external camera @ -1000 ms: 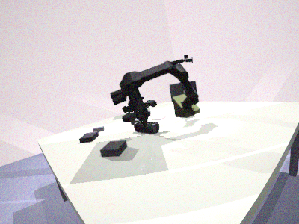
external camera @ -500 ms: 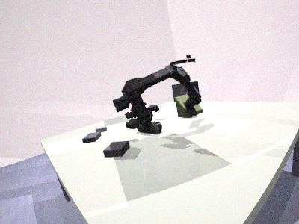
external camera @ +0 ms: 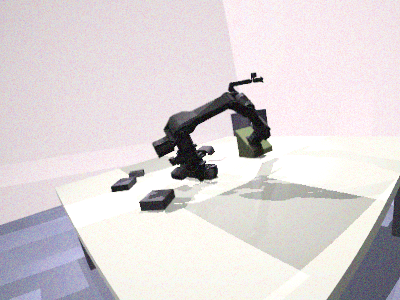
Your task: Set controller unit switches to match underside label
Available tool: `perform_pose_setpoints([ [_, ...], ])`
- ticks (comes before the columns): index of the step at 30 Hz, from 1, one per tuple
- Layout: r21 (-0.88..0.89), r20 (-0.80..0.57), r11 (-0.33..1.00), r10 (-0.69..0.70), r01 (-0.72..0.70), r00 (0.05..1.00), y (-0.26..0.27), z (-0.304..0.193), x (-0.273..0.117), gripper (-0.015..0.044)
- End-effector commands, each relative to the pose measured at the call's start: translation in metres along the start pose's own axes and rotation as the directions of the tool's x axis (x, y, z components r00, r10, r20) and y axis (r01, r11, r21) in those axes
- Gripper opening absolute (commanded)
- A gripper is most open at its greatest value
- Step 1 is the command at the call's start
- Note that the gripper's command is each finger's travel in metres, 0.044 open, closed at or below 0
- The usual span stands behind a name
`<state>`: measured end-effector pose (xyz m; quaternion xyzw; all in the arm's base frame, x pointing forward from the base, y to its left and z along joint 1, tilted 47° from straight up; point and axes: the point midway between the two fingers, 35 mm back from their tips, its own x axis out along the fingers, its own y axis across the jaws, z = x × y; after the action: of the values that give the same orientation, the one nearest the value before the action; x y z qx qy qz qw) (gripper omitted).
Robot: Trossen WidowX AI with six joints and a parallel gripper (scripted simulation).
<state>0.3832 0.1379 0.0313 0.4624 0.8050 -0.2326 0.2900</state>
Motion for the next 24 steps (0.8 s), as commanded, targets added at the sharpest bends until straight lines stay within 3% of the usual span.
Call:
perform_pose_setpoints([
  [1,0.001,0.006,1.0,0.005,-0.005,1.0,0.0007,0.0011,-0.0011,0.0],
  [24,0.001,0.006,1.0,0.004,-0.004,1.0,-0.0076,0.0012,0.0016,0.0],
])
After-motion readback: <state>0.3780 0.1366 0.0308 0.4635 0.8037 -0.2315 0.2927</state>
